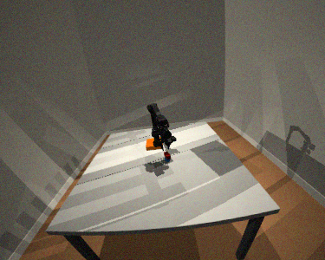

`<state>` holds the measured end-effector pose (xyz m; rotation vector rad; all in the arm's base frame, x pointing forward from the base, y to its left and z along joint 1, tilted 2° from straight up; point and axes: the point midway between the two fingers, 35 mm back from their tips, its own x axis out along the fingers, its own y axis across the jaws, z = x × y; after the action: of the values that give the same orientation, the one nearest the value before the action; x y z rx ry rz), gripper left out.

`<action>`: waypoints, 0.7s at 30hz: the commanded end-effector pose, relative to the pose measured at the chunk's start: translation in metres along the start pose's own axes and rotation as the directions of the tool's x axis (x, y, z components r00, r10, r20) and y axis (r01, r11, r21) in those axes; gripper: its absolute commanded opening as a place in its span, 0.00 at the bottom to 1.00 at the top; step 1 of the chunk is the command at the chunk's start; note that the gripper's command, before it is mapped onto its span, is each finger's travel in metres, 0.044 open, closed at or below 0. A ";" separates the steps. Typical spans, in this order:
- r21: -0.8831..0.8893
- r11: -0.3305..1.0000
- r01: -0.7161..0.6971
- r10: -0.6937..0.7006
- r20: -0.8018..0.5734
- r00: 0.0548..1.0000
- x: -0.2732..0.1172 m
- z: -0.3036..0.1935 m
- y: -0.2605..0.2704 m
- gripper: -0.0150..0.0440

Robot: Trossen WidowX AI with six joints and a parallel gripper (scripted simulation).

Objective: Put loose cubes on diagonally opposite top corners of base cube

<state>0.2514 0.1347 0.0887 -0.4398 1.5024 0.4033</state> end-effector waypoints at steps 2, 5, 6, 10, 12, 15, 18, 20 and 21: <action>0.004 1.000 0.000 0.000 0.009 1.000 -0.010 0.002 0.000 0.60; 0.004 1.000 0.000 0.000 0.009 1.000 -0.014 0.001 0.000 0.60; 0.004 1.000 0.000 0.000 0.009 1.000 -0.016 0.001 0.000 0.60; 0.004 1.000 0.000 0.000 0.009 1.000 -0.023 0.001 0.000 0.60; 0.004 1.000 0.000 0.000 0.009 1.000 -0.026 0.001 0.000 0.60; 0.004 1.000 0.000 0.000 0.009 1.000 -0.028 0.001 0.000 0.60; 0.002 1.000 0.000 0.000 0.007 1.000 -0.029 0.001 0.000 0.69; -0.001 1.000 0.000 0.000 0.005 1.000 -0.032 0.001 0.000 0.78; -0.001 1.000 0.000 0.000 0.005 1.000 -0.033 0.001 0.000 0.82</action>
<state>0.2499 0.1349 0.1168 -0.4411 1.5030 0.4051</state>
